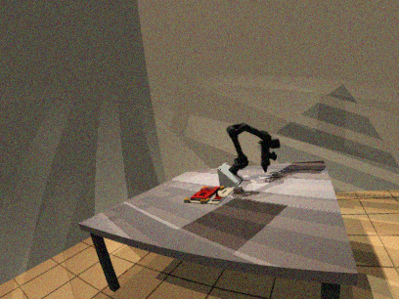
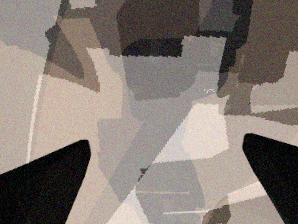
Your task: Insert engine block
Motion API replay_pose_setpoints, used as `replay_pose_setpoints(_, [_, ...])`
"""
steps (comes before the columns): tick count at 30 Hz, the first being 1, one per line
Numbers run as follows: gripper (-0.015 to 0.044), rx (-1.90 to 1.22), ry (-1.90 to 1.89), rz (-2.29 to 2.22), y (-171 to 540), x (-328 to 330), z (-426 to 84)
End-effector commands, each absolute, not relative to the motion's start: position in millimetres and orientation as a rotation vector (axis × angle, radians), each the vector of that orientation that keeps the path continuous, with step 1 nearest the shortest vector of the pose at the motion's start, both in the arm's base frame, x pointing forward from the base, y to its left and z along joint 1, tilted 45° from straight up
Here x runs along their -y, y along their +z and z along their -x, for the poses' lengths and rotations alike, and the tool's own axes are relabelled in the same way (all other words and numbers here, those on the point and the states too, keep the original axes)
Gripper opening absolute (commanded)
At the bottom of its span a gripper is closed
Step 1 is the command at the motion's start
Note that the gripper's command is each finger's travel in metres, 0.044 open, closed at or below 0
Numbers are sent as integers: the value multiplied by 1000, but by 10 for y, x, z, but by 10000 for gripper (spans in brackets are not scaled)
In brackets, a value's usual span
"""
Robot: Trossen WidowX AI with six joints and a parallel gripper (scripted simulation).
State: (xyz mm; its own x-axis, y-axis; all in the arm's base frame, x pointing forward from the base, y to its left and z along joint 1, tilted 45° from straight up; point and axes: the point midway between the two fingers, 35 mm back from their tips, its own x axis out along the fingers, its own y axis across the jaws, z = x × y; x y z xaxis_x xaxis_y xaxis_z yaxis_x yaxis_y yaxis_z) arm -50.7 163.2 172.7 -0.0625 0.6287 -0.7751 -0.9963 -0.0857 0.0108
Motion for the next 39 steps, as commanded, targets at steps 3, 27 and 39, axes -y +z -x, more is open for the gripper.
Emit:
replay_pose_setpoints(3, [440,-626,1429,596,1953,-1669,570])
replay_pose_setpoints(27, [440,-627,1277,720,1991,-2027,109])
replay_pose_setpoints(39, [440,-646,1197,796,2011,-2230,-473])
